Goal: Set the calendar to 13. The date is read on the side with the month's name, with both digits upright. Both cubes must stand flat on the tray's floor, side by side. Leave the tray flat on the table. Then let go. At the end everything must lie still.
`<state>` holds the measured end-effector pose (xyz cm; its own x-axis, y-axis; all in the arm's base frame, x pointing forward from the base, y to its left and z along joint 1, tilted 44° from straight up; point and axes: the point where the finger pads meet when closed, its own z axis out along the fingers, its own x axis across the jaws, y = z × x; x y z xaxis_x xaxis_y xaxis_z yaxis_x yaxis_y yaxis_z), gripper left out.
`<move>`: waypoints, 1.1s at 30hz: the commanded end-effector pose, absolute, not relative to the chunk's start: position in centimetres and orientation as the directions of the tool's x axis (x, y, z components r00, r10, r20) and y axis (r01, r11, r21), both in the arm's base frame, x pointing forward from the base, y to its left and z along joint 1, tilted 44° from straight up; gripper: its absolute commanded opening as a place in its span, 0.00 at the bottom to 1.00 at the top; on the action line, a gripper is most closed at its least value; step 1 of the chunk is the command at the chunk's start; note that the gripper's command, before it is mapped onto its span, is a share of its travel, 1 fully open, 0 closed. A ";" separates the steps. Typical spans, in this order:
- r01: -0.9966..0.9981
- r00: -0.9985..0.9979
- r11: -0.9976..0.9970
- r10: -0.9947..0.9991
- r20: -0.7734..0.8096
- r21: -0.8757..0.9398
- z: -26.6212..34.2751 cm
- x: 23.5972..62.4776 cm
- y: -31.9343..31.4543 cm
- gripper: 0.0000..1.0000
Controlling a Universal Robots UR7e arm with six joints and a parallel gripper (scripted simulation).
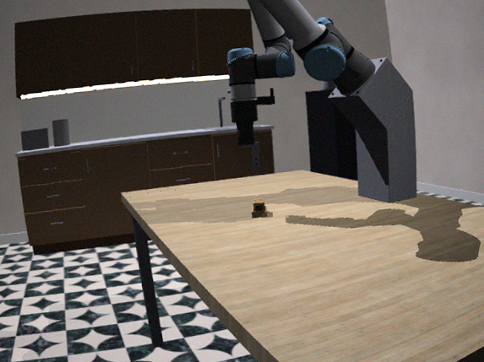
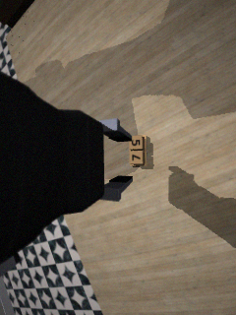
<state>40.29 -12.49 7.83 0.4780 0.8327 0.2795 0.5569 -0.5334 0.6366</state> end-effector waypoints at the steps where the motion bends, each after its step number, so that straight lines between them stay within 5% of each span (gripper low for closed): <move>1: 0.558 0.475 -0.528 0.836 0.276 0.640 7.9 40.3 -12.6 1.00; 20: 0.568 0.462 -0.510 0.847 0.262 0.646 7.8 40.3 -12.6 1.00; 33: 0.664 0.311 -0.289 0.946 0.097 0.689 7.1 40.5 -12.8 1.00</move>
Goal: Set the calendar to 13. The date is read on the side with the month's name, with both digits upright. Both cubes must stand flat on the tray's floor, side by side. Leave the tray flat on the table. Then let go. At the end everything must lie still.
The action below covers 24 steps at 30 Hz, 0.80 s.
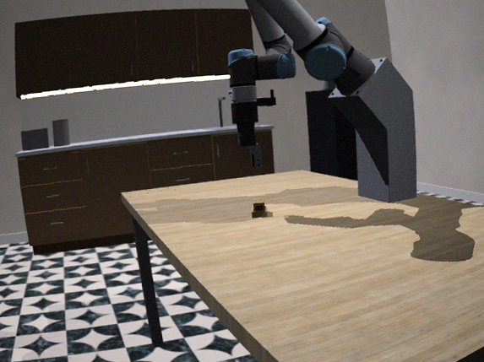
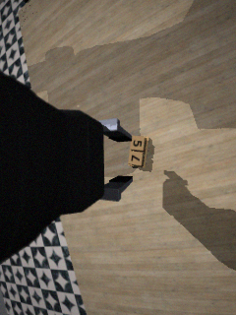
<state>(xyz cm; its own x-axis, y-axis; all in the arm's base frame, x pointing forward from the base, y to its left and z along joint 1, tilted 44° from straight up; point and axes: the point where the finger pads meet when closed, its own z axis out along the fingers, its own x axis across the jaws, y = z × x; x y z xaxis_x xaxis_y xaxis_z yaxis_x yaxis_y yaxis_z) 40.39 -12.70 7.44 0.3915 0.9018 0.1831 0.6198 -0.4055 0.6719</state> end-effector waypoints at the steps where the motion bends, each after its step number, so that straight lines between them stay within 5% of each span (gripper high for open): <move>1: 0.675 0.286 -0.254 0.956 0.072 0.692 7.0 40.6 -12.9 1.00; 24: 0.714 -0.172 0.363 0.920 -0.353 0.599 5.6 41.7 -13.4 1.00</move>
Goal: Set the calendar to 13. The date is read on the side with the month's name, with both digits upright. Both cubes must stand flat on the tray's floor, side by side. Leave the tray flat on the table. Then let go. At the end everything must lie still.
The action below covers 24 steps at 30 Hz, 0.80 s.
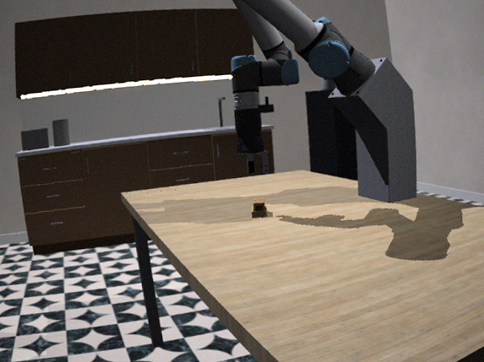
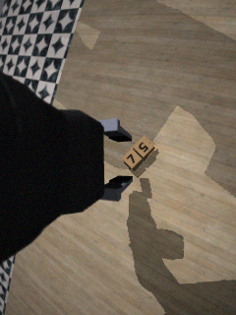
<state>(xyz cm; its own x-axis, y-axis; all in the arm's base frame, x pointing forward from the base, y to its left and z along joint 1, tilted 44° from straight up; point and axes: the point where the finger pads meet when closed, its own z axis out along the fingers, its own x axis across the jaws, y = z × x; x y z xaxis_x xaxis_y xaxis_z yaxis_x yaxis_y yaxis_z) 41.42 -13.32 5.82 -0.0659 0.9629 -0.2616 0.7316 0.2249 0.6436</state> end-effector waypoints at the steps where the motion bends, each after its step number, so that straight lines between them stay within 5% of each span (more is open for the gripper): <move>1: 0.710 -0.185 0.381 0.913 -0.365 0.592 5.5 41.8 -13.4 1.00; 24: 0.506 -0.529 0.804 0.576 -0.623 0.313 4.7 43.3 -13.3 1.00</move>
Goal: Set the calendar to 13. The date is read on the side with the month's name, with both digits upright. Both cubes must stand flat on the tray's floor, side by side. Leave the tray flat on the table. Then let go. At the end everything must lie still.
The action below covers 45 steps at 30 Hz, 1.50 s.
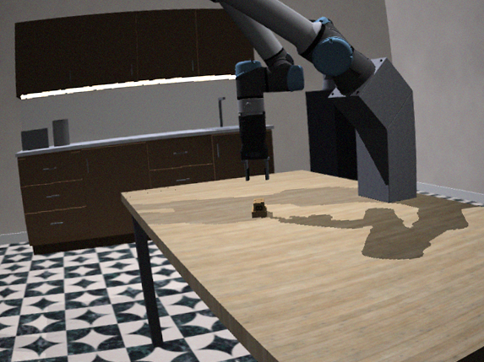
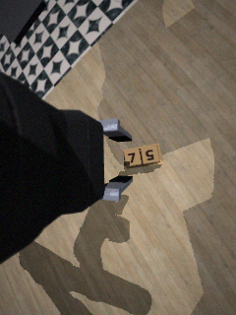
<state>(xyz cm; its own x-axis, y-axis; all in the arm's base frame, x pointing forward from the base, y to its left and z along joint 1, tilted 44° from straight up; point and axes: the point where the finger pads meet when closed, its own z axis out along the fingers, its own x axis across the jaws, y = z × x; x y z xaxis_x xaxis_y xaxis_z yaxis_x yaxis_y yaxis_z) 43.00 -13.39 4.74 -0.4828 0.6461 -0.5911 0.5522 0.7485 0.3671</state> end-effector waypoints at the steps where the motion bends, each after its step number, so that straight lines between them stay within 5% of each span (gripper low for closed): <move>1: 0.499 -0.537 0.812 0.564 -0.627 0.304 4.6 43.3 -13.3 1.00; 10: 0.475 -0.558 0.836 0.528 -0.640 0.276 4.6 43.4 -13.3 1.00; 11: 0.475 -0.558 0.836 0.528 -0.640 0.276 4.6 43.4 -13.3 0.90; 45: 0.475 -0.558 0.836 0.528 -0.640 0.276 4.6 43.4 -13.3 0.90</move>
<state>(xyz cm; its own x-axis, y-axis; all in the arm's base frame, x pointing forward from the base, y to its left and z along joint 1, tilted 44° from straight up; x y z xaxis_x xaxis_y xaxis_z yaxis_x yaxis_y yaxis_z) 43.44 -13.28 4.55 -0.5582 0.5286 -0.6395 0.4749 0.8356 0.2762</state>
